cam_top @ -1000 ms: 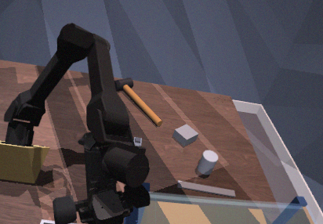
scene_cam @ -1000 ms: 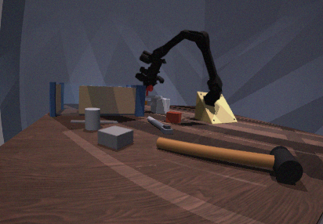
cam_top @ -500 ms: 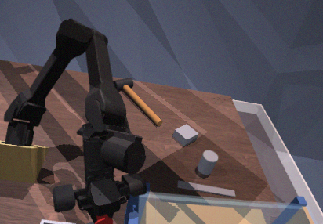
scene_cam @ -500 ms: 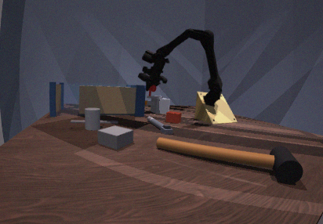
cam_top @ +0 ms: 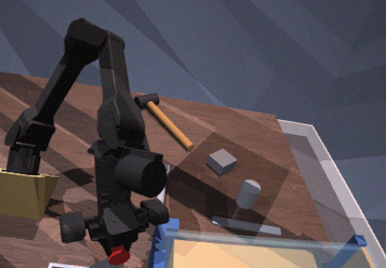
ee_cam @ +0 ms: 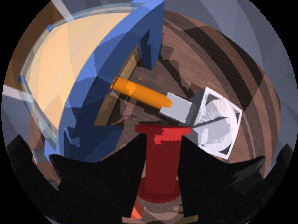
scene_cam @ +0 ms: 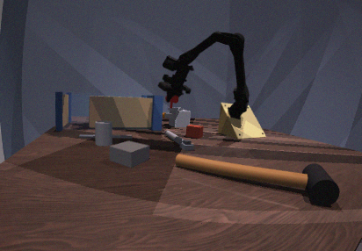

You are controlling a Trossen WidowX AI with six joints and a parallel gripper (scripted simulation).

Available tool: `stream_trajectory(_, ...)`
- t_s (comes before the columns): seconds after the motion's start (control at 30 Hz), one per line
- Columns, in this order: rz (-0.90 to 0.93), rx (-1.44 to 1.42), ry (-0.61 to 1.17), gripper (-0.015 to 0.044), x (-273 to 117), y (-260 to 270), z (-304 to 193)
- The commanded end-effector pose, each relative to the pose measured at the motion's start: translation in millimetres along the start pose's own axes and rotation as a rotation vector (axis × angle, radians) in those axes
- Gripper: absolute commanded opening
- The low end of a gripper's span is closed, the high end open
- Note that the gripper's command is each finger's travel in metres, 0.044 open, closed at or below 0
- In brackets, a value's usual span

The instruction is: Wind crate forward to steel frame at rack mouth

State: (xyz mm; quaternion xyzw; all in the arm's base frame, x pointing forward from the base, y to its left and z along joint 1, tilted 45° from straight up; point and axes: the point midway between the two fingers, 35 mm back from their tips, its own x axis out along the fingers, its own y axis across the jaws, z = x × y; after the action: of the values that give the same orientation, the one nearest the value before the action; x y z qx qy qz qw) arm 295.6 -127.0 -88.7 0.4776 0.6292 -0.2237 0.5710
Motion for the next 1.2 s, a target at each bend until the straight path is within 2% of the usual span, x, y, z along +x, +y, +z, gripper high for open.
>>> stream_trajectory(0.0, -0.004, 0.013, 0.027, 0.0000, -5, -5, -16)
stream_trajectory(1.17, -0.007, 0.015, 0.030, 0.0000, -23, -42, -53)
